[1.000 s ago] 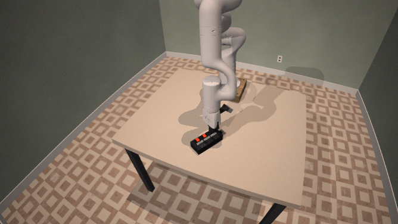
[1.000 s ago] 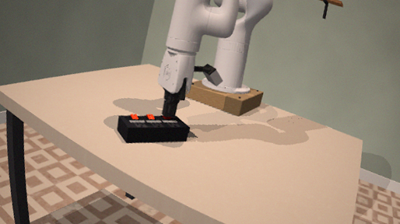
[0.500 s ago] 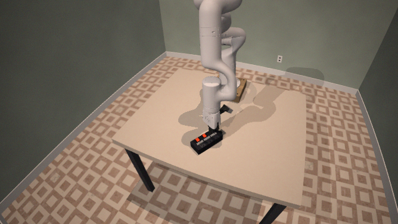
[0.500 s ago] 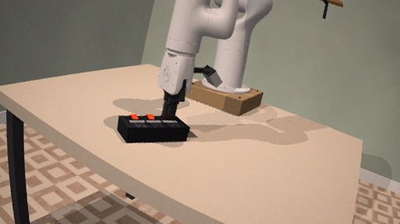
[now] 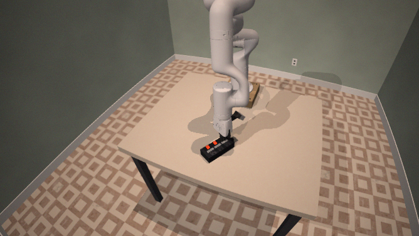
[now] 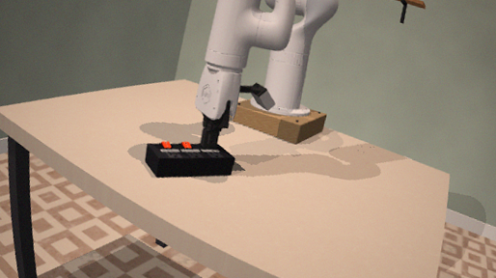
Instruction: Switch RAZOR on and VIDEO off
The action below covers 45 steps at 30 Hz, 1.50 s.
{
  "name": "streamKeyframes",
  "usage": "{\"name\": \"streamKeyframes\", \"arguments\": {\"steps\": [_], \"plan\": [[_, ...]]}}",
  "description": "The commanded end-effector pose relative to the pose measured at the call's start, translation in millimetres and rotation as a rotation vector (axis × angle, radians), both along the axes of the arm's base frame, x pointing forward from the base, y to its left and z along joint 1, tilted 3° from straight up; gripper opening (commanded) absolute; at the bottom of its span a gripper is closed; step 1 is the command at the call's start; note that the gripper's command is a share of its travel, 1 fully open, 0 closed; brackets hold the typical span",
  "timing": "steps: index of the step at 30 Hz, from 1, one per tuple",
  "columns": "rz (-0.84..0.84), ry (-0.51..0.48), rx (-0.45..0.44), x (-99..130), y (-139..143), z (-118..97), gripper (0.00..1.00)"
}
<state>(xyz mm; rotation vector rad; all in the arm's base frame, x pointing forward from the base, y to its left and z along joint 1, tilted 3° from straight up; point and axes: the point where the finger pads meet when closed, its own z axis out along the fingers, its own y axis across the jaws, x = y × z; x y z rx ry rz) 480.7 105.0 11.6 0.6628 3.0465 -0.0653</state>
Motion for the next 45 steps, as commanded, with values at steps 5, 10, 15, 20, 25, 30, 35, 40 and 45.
{"name": "streamKeyframes", "arguments": {"steps": [5, 10, 15, 20, 25, 30, 35, 40, 45], "plan": [[0.0, -0.001, 0.0, 0.2, -0.1, -0.8, 0.0], [0.0, -0.001, 0.0, 0.2, -0.1, -0.8, 0.0], [0.0, -0.001, 0.0, 0.2, -0.1, -0.8, 0.0], [0.0, -0.001, 0.0, 0.1, 0.0, 1.7, 0.0], [0.0, -0.001, 0.0, 0.0, 0.5, 12.6, 0.0], [0.0, -0.001, 0.0, -0.2, 0.9, 21.7, 0.0], [0.0, -0.001, 0.0, -0.3, 1.5, 34.3, 0.0], [0.0, -0.001, 0.0, -0.4, 1.7, 38.4, 0.0], [0.0, -0.001, 0.0, -0.4, 1.7, 38.4, 0.0]]}}
